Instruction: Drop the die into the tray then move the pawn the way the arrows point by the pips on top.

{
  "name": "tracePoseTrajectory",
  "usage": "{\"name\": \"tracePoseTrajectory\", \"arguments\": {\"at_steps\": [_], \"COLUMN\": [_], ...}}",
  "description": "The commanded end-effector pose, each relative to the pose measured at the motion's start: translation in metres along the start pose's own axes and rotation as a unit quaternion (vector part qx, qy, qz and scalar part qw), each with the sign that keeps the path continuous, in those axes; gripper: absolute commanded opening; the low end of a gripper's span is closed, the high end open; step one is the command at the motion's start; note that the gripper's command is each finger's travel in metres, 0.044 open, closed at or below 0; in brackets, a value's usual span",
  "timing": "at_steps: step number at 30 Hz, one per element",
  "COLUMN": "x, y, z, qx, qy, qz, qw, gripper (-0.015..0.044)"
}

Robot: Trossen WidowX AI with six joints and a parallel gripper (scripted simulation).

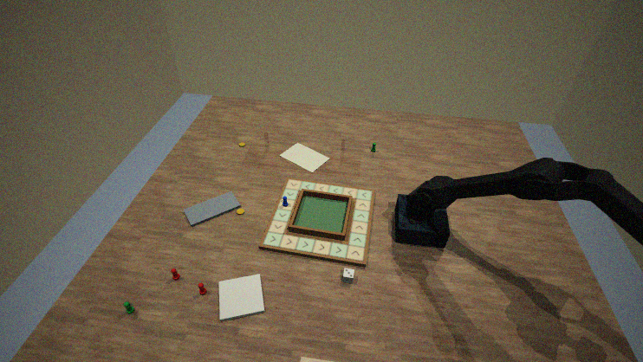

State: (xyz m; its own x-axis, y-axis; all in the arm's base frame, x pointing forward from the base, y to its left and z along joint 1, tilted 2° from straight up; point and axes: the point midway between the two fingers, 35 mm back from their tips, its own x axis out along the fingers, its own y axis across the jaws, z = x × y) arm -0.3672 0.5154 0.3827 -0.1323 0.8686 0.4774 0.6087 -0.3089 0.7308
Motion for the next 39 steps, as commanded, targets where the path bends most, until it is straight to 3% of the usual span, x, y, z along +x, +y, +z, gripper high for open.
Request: {"name": "tracePoseTrajectory", "arguments": {"at_steps": [1,5,13,20,29,39], "x": [0.001,0.015,0.023,-0.001,-0.069,-0.19], "y": [0.0,0.005,0.024,0.052,0.095,0.146], "z": [0.003,0.057,0.174,0.285,0.404,0.498], "qx": [-0.004,-0.08,-0.213,-0.306,-0.372,-0.374], "qy": [-0.002,-0.037,-0.113,-0.185,-0.267,-0.342], "qz": [-0.002,-0.036,-0.12,-0.213,-0.339,-0.485], "qw": [1.0,0.995,0.963,0.909,0.822,0.713], "gripper": [0.0374,0.0275,0.0275,0.0275,0.0275,0.0275]}}
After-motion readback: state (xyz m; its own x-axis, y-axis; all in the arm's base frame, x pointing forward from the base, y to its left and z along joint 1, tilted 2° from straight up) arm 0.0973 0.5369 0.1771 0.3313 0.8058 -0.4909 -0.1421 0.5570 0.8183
